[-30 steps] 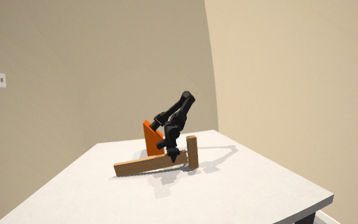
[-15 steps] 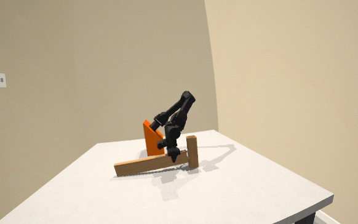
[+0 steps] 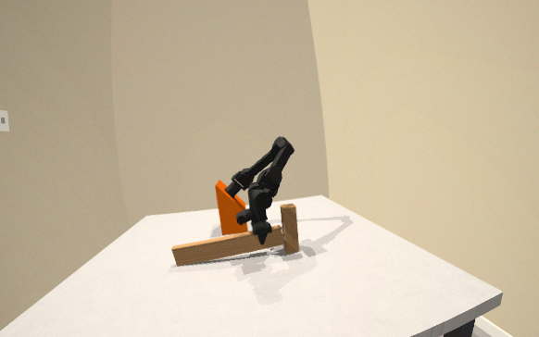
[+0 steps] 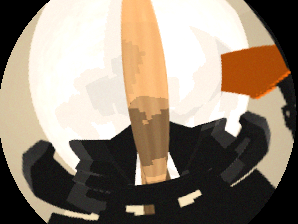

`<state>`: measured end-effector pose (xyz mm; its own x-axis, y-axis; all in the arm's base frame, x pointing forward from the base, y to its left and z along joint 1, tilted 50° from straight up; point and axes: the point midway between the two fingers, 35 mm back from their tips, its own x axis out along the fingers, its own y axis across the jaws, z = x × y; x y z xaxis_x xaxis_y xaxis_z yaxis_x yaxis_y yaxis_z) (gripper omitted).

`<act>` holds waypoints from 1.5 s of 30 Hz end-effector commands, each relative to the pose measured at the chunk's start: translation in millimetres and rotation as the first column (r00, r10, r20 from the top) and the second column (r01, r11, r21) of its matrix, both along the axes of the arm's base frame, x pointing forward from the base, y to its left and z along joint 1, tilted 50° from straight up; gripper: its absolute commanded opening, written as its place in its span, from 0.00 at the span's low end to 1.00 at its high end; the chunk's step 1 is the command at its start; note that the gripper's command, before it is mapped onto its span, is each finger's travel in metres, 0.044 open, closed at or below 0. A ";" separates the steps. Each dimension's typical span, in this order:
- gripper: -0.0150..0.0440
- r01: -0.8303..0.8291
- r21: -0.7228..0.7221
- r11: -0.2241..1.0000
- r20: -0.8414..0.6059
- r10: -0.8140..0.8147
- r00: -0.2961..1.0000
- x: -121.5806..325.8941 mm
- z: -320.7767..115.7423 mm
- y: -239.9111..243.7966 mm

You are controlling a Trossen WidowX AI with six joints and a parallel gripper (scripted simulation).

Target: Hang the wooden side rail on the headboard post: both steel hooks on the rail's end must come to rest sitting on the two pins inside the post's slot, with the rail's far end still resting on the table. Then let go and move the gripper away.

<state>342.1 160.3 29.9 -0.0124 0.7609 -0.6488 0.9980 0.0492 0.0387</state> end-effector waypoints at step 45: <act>0.25 0.010 0.003 1.000 0.007 -0.010 1.000 2.9 5.3 2.4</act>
